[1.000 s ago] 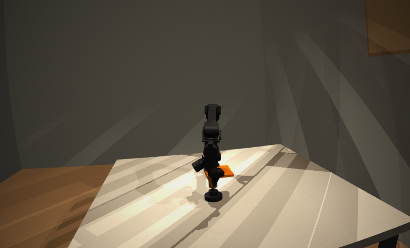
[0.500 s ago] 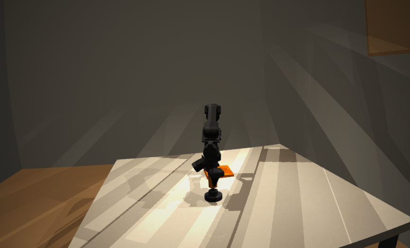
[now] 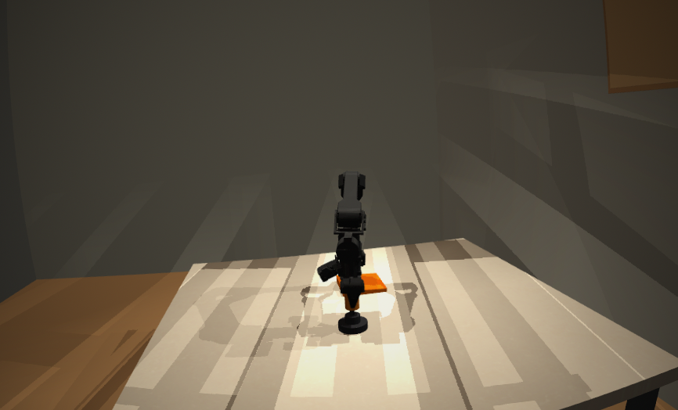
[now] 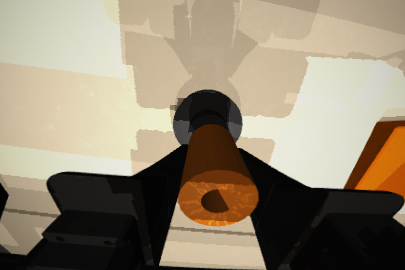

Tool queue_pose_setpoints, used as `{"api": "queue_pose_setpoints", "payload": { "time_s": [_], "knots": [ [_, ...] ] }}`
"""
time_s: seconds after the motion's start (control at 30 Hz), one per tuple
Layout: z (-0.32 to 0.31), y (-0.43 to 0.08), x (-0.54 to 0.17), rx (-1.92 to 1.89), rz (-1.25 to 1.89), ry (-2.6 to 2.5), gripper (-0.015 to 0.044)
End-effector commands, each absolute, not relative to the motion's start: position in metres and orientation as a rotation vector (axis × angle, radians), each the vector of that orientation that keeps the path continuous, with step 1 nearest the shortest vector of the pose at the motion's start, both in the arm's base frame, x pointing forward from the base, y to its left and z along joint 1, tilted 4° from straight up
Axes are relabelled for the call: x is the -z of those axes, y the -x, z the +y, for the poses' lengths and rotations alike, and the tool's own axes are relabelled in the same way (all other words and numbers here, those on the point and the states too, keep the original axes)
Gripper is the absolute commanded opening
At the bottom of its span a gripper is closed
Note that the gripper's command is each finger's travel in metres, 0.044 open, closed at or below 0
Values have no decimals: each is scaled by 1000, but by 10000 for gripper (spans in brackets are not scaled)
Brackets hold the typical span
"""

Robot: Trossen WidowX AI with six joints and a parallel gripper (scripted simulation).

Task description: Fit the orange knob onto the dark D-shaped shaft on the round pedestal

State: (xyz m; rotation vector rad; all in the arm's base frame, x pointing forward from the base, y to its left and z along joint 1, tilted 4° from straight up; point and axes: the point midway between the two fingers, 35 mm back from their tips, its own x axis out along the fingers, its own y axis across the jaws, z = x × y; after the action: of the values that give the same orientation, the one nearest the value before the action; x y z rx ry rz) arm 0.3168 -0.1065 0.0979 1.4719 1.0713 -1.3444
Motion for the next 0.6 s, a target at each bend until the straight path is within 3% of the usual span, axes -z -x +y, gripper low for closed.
{"api": "queue_pose_setpoints", "payload": {
  "time_s": [0.0, 0.57],
  "knots": [
    [-107, -320, -98, 1344, 1061, -1479, 0],
    [-107, -318, -95, 1344, 1061, -1479, 0]
  ]
}}
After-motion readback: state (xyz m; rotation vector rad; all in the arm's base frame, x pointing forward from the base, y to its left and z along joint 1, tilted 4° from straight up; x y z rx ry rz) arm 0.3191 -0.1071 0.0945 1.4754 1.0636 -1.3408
